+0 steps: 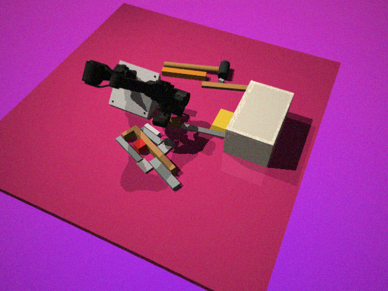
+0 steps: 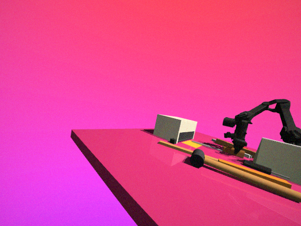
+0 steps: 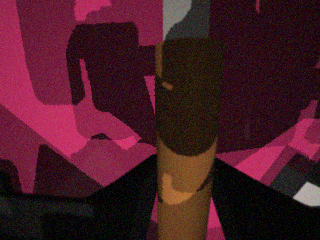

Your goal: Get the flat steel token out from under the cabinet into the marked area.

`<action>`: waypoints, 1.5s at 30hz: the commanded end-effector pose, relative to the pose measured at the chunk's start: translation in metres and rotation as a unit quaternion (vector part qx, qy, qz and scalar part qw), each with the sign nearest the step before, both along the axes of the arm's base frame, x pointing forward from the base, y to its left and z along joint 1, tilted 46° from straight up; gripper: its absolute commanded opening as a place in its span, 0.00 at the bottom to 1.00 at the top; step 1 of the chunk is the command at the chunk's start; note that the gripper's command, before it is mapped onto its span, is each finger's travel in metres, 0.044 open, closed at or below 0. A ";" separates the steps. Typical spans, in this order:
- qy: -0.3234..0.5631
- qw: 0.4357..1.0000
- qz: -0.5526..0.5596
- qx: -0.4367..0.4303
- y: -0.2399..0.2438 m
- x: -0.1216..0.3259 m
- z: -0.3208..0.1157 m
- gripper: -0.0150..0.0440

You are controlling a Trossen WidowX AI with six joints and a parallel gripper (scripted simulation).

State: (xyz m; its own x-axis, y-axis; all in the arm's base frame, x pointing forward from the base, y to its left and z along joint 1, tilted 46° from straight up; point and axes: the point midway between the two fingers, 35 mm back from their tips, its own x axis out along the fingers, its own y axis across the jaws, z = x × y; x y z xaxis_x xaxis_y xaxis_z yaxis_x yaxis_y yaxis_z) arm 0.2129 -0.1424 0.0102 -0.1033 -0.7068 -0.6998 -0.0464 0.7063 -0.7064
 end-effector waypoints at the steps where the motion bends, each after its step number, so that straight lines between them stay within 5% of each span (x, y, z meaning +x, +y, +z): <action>1: 0.000 1.000 0.000 0.000 0.000 0.000 0.000 0.57; 6: 0.000 1.000 0.000 0.000 0.000 0.000 0.000 0.59; 9: 0.000 1.000 0.000 0.000 0.000 0.000 0.000 0.71; 26: 0.000 1.000 0.001 -0.001 -0.003 -0.005 -0.003 0.71; 31: -0.004 1.000 0.000 -0.001 -0.002 0.000 -0.002 0.49; 45: -0.004 1.000 0.000 -0.001 -0.002 0.000 -0.002 0.25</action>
State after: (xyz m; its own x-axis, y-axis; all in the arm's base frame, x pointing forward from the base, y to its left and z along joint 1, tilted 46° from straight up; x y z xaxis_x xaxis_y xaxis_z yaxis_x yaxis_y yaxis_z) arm 0.2123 -0.1441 0.0085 -0.0970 -0.7085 -0.6990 -0.0437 0.7046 -0.7082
